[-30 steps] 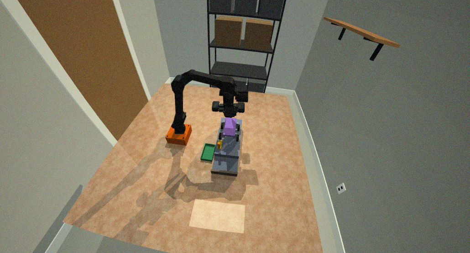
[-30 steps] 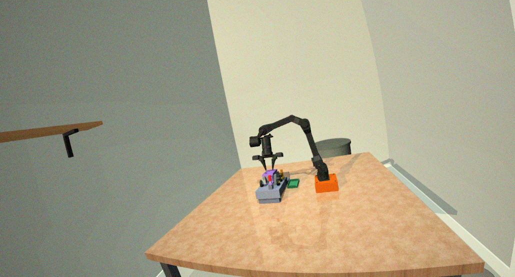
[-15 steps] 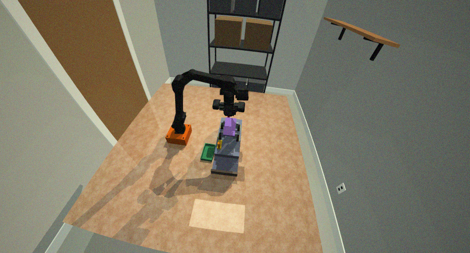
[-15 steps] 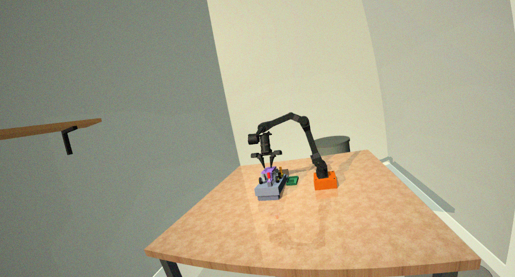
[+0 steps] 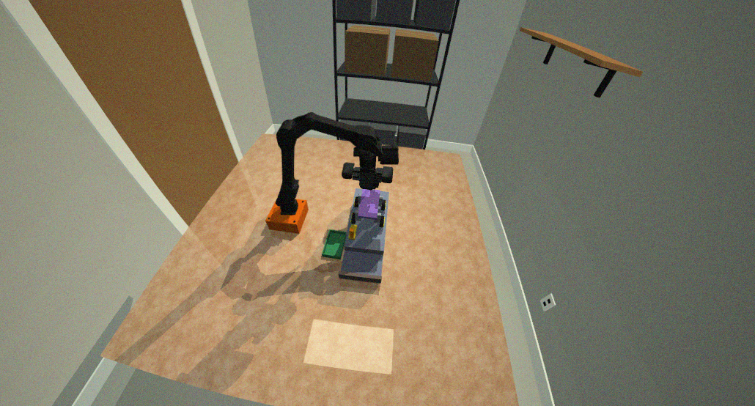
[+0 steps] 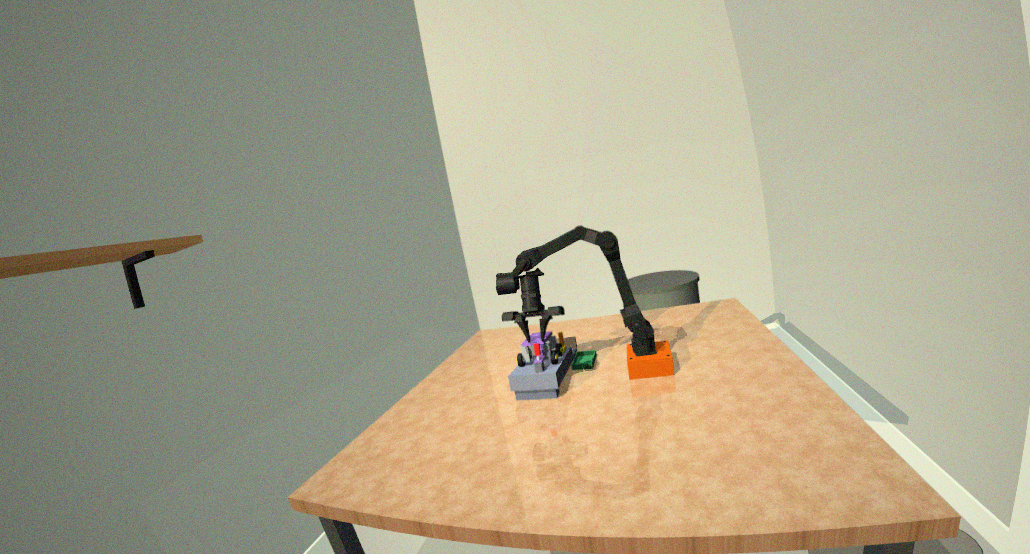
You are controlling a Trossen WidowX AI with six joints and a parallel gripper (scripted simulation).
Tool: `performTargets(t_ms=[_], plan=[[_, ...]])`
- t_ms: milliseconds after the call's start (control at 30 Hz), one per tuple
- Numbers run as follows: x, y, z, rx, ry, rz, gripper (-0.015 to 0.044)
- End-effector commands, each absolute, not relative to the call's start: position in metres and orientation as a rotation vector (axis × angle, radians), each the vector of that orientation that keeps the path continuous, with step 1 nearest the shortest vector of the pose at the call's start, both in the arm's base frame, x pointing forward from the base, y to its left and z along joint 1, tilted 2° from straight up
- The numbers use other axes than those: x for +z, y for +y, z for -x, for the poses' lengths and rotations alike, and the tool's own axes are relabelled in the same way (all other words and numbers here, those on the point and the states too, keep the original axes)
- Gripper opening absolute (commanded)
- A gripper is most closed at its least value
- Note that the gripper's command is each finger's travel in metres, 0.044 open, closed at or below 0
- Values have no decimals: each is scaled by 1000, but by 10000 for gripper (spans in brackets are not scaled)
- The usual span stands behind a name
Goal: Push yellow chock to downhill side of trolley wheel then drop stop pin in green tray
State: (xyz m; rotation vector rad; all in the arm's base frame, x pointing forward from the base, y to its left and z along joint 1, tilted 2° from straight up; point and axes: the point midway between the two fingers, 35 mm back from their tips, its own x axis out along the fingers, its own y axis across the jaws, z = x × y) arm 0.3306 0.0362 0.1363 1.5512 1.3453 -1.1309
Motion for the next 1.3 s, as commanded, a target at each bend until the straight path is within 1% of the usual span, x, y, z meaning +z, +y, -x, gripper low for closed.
performTargets(t_ms=[0, 1267], plan=[[131, 39, -329, -1137, 1352, -1553, 190], [93, 51, -331, -1136, 1353, -1554, 190]])
